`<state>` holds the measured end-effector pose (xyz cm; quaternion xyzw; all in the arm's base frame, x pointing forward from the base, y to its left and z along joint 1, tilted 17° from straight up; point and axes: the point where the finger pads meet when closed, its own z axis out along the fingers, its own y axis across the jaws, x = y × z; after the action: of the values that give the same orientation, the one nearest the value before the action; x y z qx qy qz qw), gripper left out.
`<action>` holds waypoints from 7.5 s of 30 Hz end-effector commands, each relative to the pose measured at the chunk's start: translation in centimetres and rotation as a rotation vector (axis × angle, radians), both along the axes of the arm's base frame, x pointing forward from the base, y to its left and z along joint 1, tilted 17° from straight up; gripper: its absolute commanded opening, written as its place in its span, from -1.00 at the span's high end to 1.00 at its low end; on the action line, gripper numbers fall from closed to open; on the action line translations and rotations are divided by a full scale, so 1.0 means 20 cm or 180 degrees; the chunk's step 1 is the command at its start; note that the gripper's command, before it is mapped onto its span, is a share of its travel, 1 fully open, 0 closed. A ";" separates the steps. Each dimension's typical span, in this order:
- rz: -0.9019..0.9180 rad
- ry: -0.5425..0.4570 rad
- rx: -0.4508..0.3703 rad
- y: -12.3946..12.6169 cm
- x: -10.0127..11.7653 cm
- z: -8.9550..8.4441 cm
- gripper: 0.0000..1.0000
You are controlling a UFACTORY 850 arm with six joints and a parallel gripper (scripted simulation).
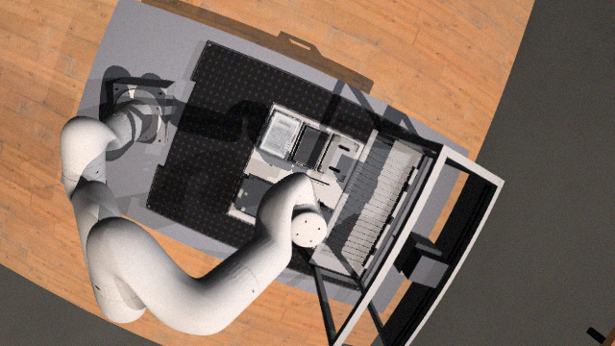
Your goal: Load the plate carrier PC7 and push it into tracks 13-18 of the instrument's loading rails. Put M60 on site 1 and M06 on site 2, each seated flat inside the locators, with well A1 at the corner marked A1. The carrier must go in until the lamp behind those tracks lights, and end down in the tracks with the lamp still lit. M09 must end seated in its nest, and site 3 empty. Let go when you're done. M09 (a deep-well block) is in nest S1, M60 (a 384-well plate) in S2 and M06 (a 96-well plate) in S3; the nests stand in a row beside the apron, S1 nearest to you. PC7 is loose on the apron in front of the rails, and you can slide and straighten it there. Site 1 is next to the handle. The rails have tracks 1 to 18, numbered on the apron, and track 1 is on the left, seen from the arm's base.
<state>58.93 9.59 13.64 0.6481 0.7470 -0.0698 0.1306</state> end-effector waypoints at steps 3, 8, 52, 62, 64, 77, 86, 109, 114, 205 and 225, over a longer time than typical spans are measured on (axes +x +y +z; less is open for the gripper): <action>0.0000 -0.0011 0.0001 0.16 -0.02 -0.04 -1.00; 0.0000 -0.0011 0.0001 0.23 -0.03 -0.06 -1.00; 0.0000 -0.0011 0.0002 0.59 -0.09 -0.25 -1.00; 0.0000 -0.0011 0.0002 0.57 -0.08 -0.31 -1.00; 0.0000 -0.0011 0.0002 0.57 -0.08 -0.33 -1.00; 0.0000 -0.0011 0.0002 0.54 -0.07 -0.42 -1.00; 0.0000 -0.0011 0.0001 0.52 -0.06 -0.49 -1.00; 0.0000 -0.0010 0.0001 0.49 -0.04 -0.62 -1.00; 0.0000 -0.0011 0.0001 0.49 -0.04 -0.62 -1.00; 0.0000 -0.0010 0.0001 0.46 -0.03 -0.71 1.00; 0.0000 -0.0011 0.0001 0.46 -0.04 -0.70 1.00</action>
<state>58.11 18.75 -0.53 0.6482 0.7468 -0.0700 0.1311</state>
